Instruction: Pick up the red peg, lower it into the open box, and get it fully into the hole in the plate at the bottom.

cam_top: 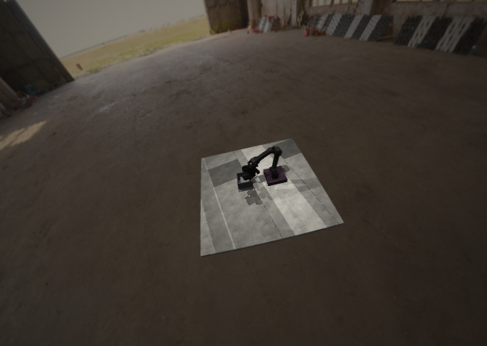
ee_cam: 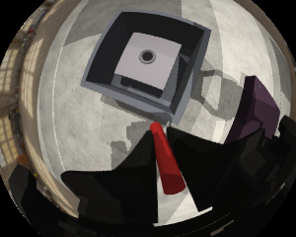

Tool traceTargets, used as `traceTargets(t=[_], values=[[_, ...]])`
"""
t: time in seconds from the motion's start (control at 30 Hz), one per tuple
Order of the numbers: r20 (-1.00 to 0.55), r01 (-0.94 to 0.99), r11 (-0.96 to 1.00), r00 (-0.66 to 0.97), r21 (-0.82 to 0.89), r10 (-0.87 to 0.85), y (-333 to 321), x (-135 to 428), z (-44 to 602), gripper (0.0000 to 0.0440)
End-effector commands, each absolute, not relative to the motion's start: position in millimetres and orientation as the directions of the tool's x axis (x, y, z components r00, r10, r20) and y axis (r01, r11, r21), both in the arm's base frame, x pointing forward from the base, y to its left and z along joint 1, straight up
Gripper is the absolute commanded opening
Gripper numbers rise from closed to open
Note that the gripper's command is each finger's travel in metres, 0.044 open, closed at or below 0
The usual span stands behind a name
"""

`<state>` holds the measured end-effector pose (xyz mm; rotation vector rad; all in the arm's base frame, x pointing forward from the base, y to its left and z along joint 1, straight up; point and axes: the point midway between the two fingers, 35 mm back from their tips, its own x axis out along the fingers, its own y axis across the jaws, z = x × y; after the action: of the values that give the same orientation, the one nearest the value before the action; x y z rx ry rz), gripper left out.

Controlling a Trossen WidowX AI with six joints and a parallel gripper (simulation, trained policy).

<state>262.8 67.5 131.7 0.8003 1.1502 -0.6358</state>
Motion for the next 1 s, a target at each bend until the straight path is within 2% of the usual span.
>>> traceTargets(t=[0.0,0.97], values=[[-0.95,0.797,0.56,0.306,0.226,-0.053,57,274,135,0.0],[-0.964,0.867,0.459,0.255,0.193,-0.077,-12,328,100,0.0012]])
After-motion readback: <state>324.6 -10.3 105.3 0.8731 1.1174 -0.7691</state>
